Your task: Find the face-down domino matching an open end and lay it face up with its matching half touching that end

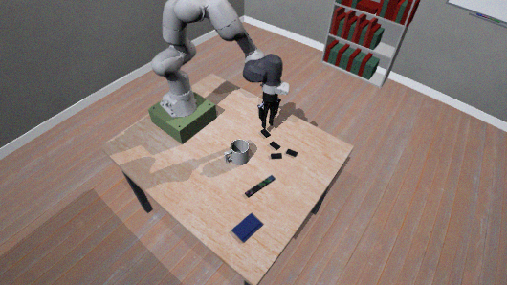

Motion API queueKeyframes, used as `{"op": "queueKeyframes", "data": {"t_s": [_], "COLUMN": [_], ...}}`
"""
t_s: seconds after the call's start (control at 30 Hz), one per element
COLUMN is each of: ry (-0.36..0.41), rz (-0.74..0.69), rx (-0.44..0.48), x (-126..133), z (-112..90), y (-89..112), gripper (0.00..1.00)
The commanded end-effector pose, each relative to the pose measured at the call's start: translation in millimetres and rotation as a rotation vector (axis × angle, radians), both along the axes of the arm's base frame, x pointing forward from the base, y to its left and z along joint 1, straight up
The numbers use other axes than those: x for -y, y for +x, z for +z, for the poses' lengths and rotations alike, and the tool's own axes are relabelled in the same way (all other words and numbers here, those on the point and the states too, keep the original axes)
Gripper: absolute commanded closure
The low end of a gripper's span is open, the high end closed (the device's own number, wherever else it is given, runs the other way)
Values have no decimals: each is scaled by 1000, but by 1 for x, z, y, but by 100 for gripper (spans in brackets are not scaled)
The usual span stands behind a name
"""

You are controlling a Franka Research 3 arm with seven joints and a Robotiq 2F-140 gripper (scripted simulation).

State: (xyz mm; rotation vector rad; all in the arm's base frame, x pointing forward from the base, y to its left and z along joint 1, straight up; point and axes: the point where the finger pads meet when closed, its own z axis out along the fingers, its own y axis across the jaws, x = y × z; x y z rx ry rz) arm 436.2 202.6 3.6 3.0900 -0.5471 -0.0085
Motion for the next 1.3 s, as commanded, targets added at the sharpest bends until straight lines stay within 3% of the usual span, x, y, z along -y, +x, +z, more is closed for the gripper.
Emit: {"op": "queueKeyframes", "data": {"t_s": [0.0, 0.7, 1.27], "ry": [5, 5, 5], "rz": [24, 24, 24], "rx": [7, 7, 7], "x": [-1, -1, -1], "z": [-5, -44, -57], "y": [3, 4, 4], "gripper": [66, 66, 66]}}
